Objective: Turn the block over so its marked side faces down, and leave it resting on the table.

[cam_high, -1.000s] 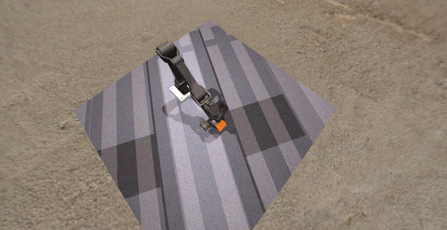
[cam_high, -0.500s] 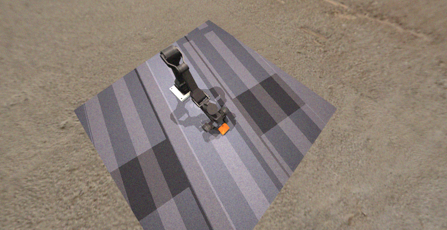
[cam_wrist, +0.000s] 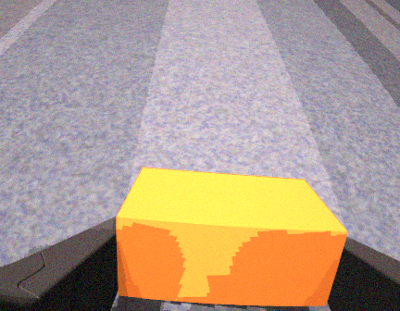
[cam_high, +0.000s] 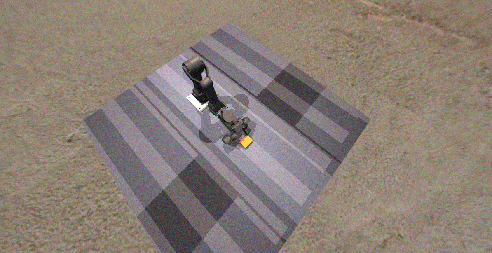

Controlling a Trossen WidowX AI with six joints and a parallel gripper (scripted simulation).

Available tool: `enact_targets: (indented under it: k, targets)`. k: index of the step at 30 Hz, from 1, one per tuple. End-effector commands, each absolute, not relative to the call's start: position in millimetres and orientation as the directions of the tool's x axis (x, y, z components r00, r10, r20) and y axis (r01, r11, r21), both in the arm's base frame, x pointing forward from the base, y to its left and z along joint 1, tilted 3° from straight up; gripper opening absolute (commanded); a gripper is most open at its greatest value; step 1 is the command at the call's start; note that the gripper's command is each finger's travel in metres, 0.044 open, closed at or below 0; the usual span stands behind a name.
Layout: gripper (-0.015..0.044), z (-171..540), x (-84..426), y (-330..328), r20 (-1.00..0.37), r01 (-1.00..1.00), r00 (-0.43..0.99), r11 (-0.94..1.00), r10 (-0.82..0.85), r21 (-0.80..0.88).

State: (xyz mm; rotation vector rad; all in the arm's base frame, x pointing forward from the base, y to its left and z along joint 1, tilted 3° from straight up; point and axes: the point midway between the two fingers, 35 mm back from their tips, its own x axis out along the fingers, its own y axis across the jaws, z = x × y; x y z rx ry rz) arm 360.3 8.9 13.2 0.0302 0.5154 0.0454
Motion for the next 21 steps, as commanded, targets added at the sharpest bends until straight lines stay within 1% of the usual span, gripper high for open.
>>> enact_targets:
  k: [1, 8, 21]
  targets:
    - [0.0000, 7, 349, 9, -0.467, -0.031, 0.883, 0.999, 0.048, 0.044]
    - [0.0000, 13, 338, 9, -0.392, -0.032, 0.919, 0.998, 0.048, 0.046]
    - [0.0000, 17, 338, 9, -0.375, -0.032, 0.926, 0.998, 0.047, 0.046]
